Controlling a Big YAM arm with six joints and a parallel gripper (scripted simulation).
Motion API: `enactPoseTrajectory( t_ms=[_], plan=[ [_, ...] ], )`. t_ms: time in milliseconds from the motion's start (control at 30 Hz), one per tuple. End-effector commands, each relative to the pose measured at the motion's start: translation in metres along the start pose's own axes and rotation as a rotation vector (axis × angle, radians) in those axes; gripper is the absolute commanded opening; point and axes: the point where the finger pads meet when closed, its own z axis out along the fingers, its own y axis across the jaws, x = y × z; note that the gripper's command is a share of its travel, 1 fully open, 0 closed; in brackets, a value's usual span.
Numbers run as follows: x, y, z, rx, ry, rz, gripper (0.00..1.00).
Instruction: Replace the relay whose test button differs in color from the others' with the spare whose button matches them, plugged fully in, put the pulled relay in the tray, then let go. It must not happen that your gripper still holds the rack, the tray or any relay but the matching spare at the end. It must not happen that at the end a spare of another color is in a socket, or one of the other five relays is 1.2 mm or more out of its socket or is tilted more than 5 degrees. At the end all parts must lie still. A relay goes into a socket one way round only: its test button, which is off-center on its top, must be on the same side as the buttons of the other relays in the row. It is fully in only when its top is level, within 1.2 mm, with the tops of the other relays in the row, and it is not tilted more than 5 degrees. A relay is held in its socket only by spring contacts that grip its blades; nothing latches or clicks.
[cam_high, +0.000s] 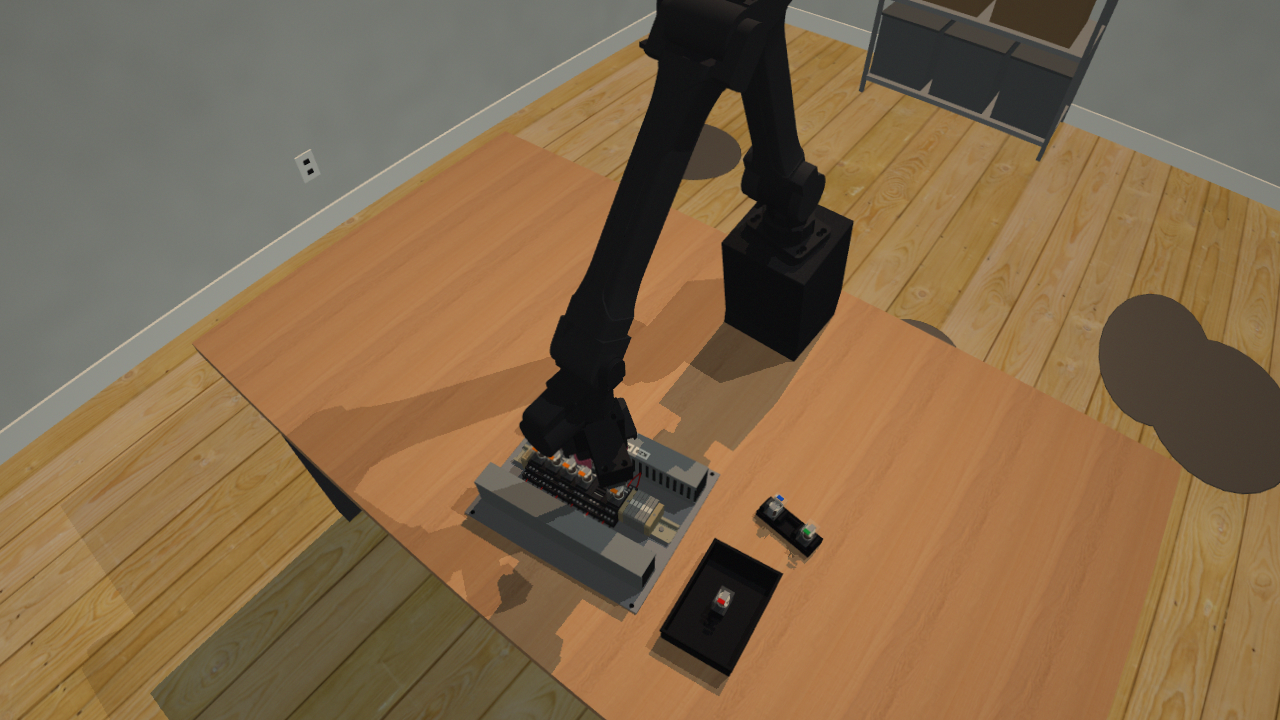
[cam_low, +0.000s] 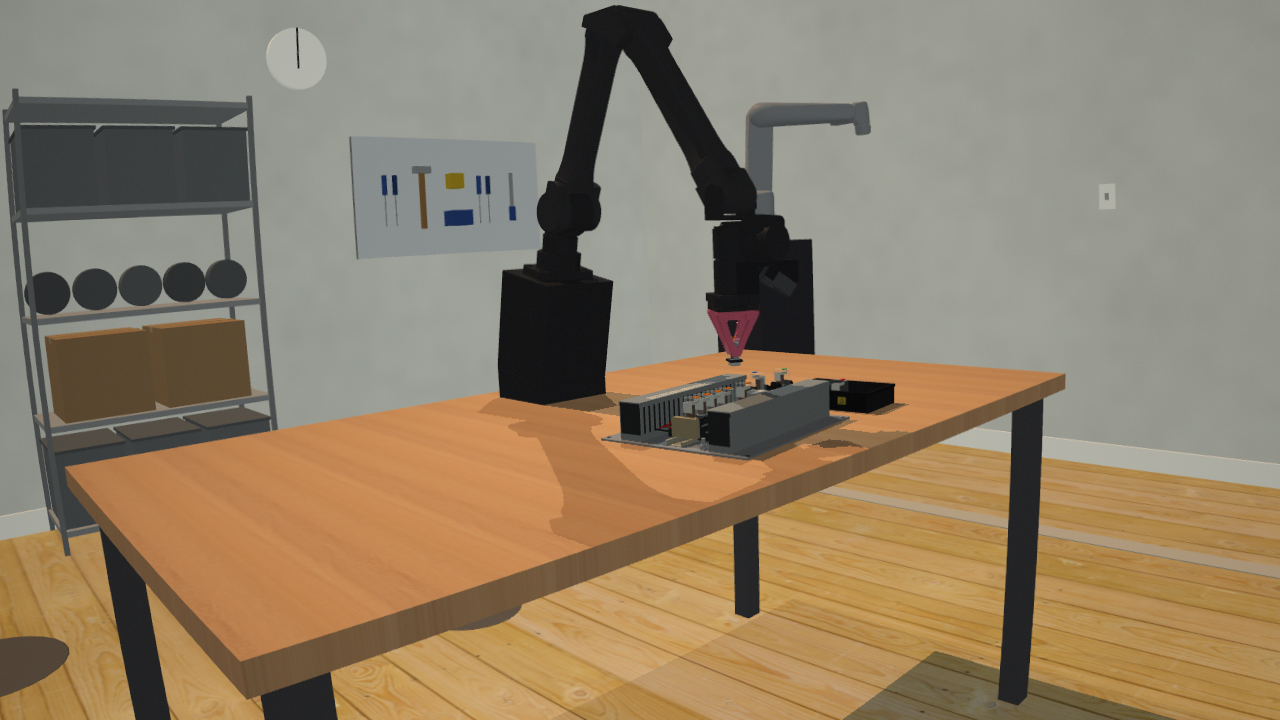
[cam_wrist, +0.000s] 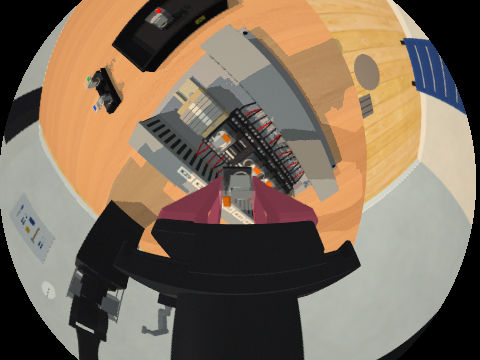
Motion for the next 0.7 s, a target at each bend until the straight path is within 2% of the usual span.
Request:
enactPoseTrajectory(
  t_ms=[0, 133, 333, 400, 667],
  plan=[
    [-0.0077, -0.0082, -0.0100, 0.018, -0.017, 0.035, 0.00],
    [-0.0077, -0.0082, -0.0100, 0.017, -0.018, 0.094, 0.00],
    [-0.0077, -0.0084, -0.0100, 0.016, -0.019, 0.286, 0.00],
    [-0.0077, -0.0084, -0.0100, 0.016, -0.019, 0.286, 0.00],
    [-0.0077, -0.0086, -0.0101, 0.015, -0.021, 0.493, 0.00]
  ],
)
